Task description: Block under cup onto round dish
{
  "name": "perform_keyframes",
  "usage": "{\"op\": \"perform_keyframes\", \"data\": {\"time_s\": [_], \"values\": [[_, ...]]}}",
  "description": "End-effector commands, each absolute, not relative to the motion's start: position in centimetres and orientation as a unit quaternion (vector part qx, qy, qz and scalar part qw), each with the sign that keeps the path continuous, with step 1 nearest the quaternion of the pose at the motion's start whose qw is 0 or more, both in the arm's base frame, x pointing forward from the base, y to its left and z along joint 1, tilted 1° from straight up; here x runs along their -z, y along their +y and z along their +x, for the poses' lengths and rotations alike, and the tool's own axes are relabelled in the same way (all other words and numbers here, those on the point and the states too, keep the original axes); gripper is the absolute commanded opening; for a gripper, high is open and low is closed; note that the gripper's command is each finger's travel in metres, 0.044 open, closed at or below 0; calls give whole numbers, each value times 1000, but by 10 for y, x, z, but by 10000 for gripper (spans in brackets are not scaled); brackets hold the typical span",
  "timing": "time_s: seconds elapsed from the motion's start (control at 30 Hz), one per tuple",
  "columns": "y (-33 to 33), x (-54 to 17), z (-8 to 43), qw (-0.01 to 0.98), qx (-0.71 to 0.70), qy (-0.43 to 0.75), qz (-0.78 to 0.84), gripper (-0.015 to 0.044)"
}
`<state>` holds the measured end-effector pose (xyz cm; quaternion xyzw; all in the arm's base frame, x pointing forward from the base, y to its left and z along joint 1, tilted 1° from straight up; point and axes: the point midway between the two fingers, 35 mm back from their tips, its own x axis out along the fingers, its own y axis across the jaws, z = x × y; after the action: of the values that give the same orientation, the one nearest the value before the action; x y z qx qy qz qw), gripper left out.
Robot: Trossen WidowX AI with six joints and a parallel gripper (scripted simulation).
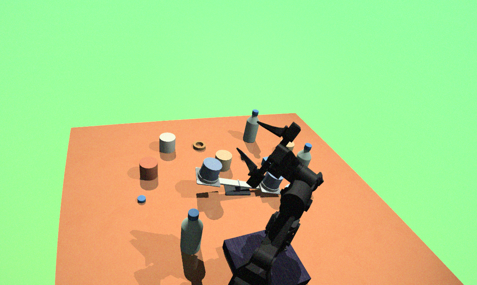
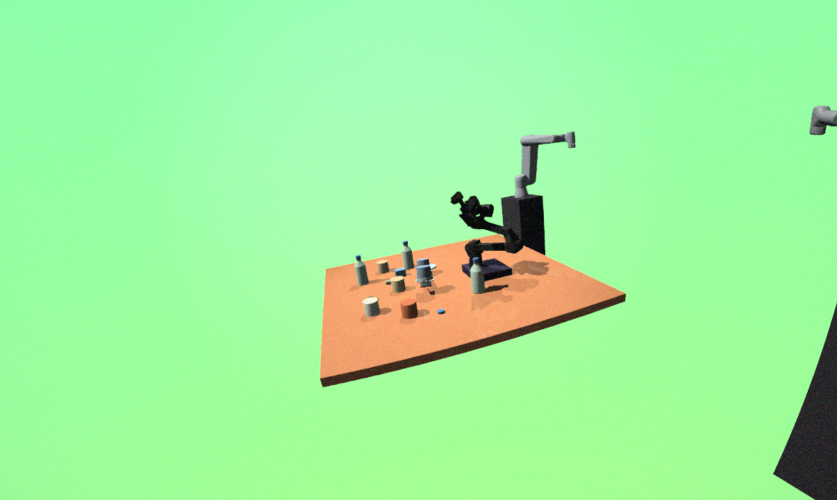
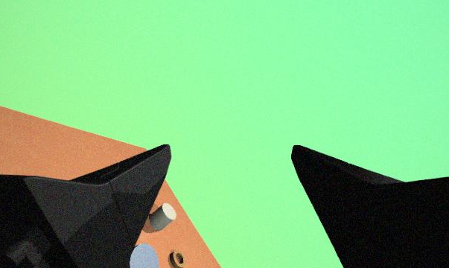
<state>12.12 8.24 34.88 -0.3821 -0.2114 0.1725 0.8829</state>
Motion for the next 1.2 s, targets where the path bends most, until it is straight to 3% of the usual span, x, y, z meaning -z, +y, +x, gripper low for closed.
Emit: {"op": "perform_keyframes", "data": {"time_s": [0.0,0.67,1.17], "values": [[82,-349,121,883,-173,-212,-381,426],[42,-405,135,940,-183,-273,-94,440],[4,-408,178,957,-140,-218,133,440]]}}
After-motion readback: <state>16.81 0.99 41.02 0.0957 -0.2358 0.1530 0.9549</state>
